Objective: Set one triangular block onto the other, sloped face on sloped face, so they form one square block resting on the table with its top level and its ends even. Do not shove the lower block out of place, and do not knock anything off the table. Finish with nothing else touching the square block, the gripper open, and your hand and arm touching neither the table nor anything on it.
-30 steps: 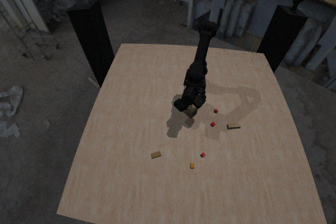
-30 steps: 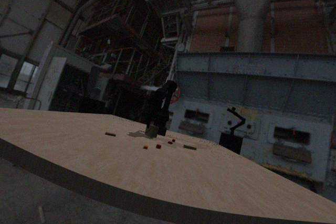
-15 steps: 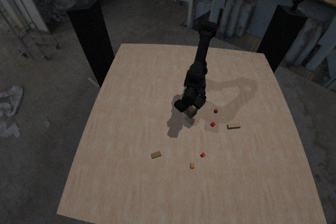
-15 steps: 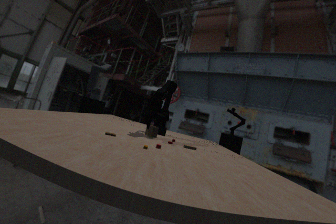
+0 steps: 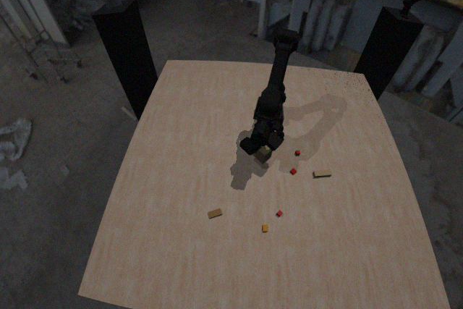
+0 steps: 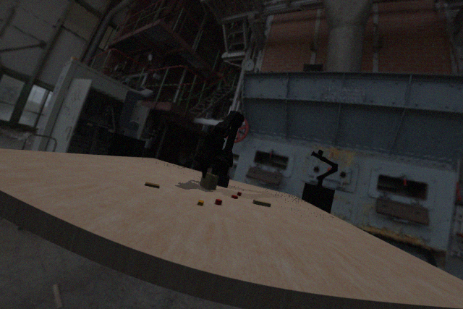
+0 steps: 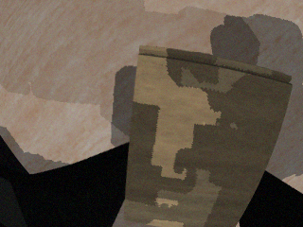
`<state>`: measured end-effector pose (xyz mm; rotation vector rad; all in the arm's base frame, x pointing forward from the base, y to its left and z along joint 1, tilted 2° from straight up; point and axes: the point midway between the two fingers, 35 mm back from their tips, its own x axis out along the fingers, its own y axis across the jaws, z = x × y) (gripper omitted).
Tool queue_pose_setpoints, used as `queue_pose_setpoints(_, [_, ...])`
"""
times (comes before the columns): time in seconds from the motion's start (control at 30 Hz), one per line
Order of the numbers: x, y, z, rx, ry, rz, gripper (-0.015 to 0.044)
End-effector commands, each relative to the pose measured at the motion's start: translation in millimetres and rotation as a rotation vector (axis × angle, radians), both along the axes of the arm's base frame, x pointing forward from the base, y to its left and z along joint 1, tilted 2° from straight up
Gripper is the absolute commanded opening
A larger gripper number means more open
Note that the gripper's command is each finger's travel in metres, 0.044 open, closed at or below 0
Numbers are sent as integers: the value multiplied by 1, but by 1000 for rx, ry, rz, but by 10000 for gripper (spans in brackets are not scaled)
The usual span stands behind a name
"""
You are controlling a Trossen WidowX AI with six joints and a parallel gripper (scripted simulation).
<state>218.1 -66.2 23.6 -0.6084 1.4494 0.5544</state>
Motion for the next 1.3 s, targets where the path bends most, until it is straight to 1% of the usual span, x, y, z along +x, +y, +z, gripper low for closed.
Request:
queue_pose_setpoints(0.0, [0, -1, -1, -6, 0, -4, 0])
queue_pose_setpoints(0.53, [0, 0, -1, -6, -1, -4, 0])
queue_pose_setpoints(1.07, [0, 0, -1, -1, 0, 0, 420])
queue_pose_setpoints(1.1, [0, 0, -1, -1, 0, 0, 440])
queue_pose_setpoints(1.27, [0, 0, -1, -1, 0, 0, 440])
